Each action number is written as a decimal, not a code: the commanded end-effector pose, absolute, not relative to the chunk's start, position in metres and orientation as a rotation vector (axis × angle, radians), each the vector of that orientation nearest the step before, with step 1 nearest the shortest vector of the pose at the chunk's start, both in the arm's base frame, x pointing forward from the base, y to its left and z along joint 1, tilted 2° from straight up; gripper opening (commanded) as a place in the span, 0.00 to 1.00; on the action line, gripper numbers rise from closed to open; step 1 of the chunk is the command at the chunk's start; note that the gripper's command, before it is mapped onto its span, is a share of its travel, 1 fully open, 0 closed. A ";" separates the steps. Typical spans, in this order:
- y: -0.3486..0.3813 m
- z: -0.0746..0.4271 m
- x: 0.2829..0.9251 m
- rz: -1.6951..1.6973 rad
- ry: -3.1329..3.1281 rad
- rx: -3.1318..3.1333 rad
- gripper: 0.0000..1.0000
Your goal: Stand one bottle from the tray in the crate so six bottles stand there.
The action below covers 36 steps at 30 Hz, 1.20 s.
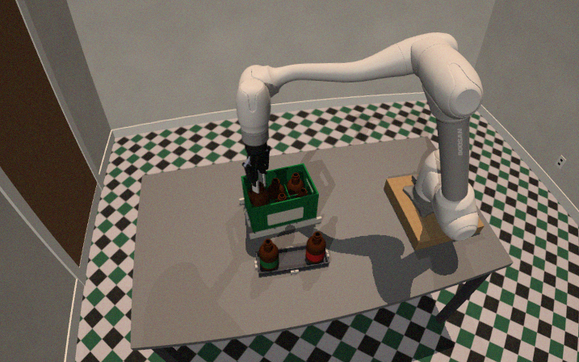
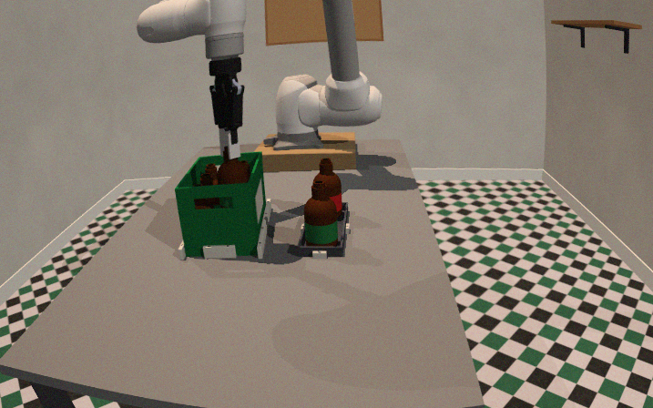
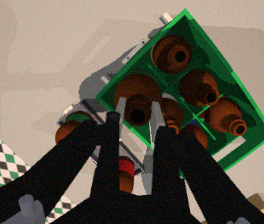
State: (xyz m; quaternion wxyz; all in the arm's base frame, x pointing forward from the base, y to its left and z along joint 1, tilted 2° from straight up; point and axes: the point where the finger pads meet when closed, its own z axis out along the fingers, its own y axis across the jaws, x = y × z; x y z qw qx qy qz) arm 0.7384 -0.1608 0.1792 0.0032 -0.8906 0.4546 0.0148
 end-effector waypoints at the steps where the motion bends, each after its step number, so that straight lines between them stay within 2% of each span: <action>1: -0.161 0.175 0.738 0.046 1.425 -2.792 0.00; 36: -0.160 0.152 0.738 0.046 1.425 -2.792 0.00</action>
